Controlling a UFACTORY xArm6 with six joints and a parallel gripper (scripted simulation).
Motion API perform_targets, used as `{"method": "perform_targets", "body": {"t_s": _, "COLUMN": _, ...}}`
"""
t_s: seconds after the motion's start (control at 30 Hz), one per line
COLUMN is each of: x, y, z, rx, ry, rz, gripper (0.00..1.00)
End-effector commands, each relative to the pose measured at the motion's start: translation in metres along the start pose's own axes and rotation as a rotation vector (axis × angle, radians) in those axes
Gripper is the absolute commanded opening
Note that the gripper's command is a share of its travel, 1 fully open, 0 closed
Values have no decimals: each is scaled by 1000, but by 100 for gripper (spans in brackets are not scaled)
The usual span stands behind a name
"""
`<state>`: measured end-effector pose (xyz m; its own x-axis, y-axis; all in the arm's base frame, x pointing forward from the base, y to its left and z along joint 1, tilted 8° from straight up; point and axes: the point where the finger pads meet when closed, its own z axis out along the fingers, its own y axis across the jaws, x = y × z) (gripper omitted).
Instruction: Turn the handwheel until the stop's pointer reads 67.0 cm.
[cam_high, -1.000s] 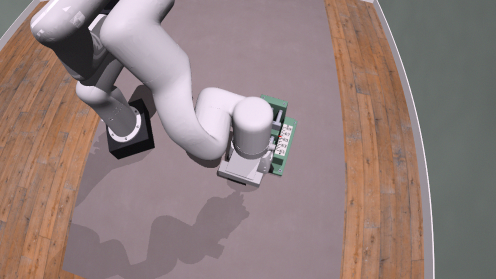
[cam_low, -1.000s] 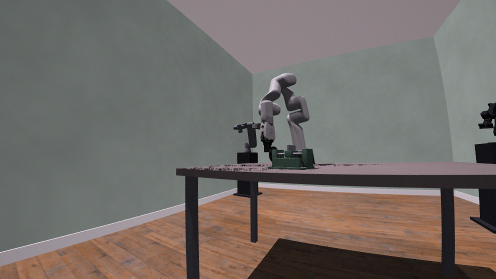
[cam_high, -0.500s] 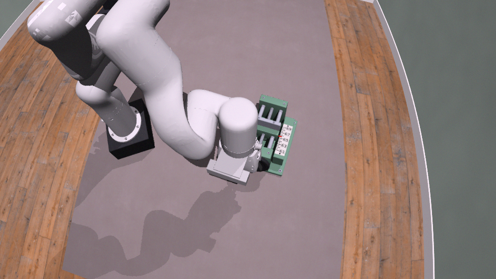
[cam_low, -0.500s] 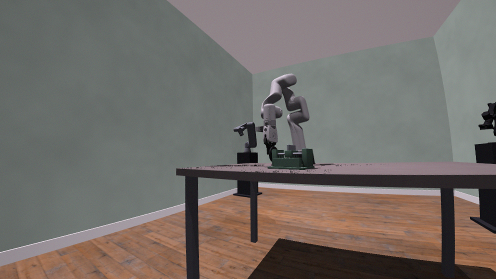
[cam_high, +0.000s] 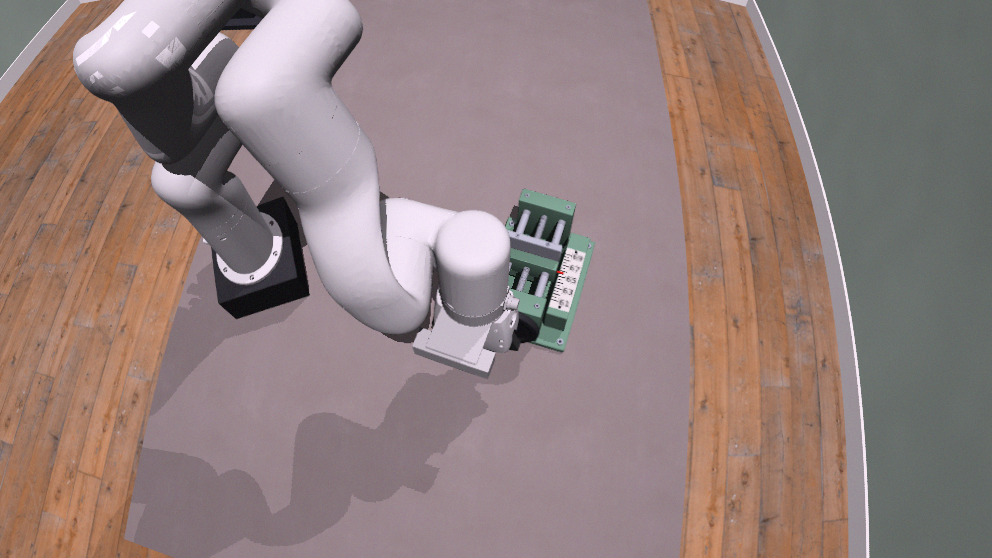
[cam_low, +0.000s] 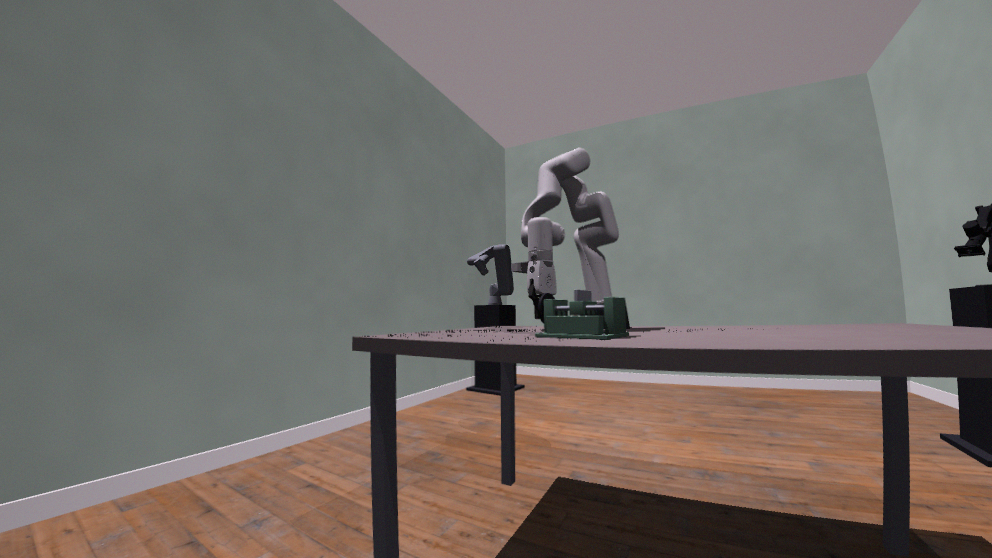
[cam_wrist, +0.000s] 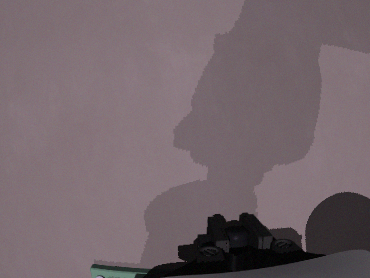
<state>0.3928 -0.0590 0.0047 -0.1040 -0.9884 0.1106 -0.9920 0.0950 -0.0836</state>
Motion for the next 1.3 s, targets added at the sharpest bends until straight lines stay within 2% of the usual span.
{"method": "perform_targets", "body": {"t_s": 0.0, "x": 0, "y": -2, "z": 4, "rx": 0, "ry": 0, "rz": 0, "gripper": 6}}
{"method": "perform_targets", "body": {"t_s": 0.33, "x": 0, "y": -17, "z": 19, "rx": 0, "ry": 0, "rz": 0, "gripper": 6}}
{"method": "perform_targets", "body": {"t_s": 0.67, "x": 0, "y": -35, "z": 22, "rx": 0, "ry": 0, "rz": 0, "gripper": 6}}
{"method": "perform_targets", "body": {"t_s": 1.03, "x": 0, "y": -55, "z": 12, "rx": 0, "ry": 0, "rz": 0, "gripper": 6}}
{"method": "perform_targets", "body": {"t_s": 1.27, "x": 0, "y": -63, "z": -3, "rx": 0, "ry": 0, "rz": 0, "gripper": 6}}
